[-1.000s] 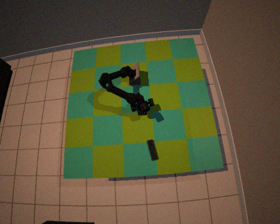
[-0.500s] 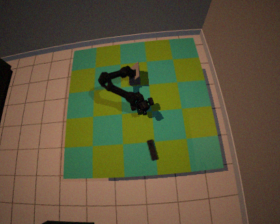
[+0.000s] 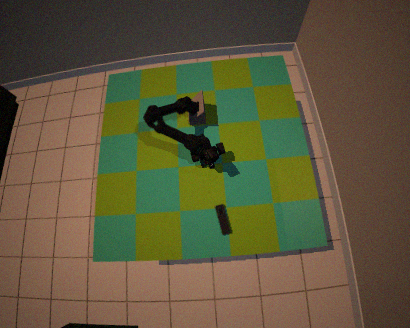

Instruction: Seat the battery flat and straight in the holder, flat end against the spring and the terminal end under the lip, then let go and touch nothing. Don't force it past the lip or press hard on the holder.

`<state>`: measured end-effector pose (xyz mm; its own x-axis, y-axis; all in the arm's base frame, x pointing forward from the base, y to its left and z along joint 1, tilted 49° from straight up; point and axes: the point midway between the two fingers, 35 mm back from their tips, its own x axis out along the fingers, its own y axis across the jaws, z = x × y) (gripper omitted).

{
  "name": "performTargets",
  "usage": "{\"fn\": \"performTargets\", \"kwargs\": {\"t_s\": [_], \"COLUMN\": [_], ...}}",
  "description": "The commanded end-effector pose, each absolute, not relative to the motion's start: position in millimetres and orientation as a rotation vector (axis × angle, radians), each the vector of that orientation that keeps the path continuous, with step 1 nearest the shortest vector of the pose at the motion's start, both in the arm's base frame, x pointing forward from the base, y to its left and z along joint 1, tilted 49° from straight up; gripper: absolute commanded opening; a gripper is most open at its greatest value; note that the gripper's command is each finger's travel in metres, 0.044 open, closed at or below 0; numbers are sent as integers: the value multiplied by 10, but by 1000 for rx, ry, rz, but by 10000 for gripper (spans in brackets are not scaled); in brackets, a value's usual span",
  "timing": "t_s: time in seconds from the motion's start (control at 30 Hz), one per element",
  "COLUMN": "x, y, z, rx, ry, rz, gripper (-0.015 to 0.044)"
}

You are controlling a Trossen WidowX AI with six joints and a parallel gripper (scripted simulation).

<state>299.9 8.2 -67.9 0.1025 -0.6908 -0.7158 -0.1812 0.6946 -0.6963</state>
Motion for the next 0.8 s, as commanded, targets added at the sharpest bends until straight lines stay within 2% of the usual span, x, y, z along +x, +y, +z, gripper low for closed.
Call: {"fn": "performTargets", "kwargs": {"t_s": [0.0,0.33,0.67,0.77], "x": [2996,2994,2978,2988], "y": [85,197,741,769], "z": [-668,-582,-126,-134], "rx": [-772,-768,-766,-766], "ry": [1454,1452,1453,1453], "rz": [-435,-436,-433,-433], "gripper": [172,172,435,440]}}
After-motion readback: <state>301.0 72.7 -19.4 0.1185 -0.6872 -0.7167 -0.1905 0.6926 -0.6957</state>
